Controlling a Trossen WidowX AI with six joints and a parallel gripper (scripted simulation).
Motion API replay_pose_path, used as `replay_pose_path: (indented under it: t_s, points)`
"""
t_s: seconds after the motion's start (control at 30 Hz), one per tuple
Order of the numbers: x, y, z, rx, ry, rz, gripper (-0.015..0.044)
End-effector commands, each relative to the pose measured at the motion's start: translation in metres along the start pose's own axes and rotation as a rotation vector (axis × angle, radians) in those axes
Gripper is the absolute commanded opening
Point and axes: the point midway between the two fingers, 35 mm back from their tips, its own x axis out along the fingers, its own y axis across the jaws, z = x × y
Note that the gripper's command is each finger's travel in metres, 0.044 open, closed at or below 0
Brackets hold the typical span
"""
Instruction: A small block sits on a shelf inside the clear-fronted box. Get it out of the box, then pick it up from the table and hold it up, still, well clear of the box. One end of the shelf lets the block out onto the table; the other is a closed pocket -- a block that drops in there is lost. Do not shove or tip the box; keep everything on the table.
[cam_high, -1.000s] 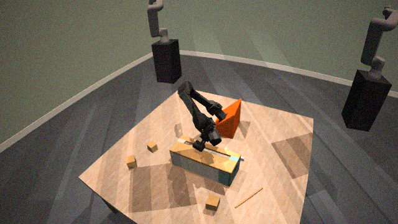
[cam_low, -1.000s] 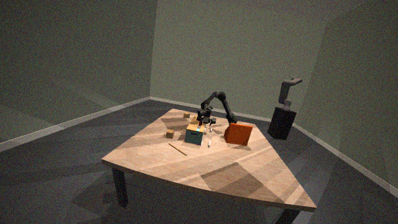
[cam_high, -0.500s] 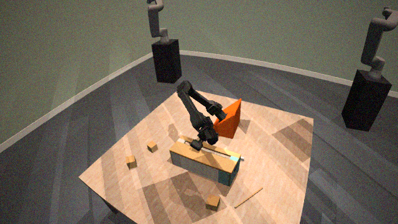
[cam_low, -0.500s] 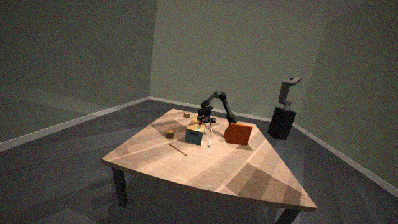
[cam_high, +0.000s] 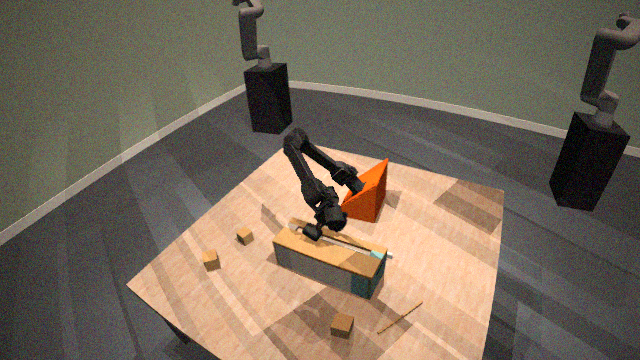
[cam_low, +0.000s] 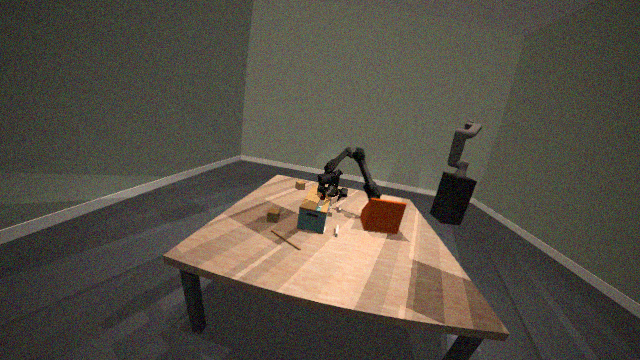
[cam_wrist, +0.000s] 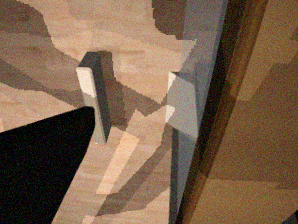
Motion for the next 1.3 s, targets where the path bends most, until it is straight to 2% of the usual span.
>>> replay_pose_path:
  t_s: [0.0, 1.0, 1.13, 1.27]
  points:
    - [0.001, 0.000, -0.005, 0.002, 0.000, -0.003, 0.0400]
    - [0.011, -0.001, -0.035, 0.002, 0.002, -0.003, 0.0400]
    - [-0.009, -0.002, -0.039, -0.001, -0.005, -0.002, 0.0400]
    - [-0.047, 0.000, -0.050, -0.003, -0.002, 0.003, 0.0400]
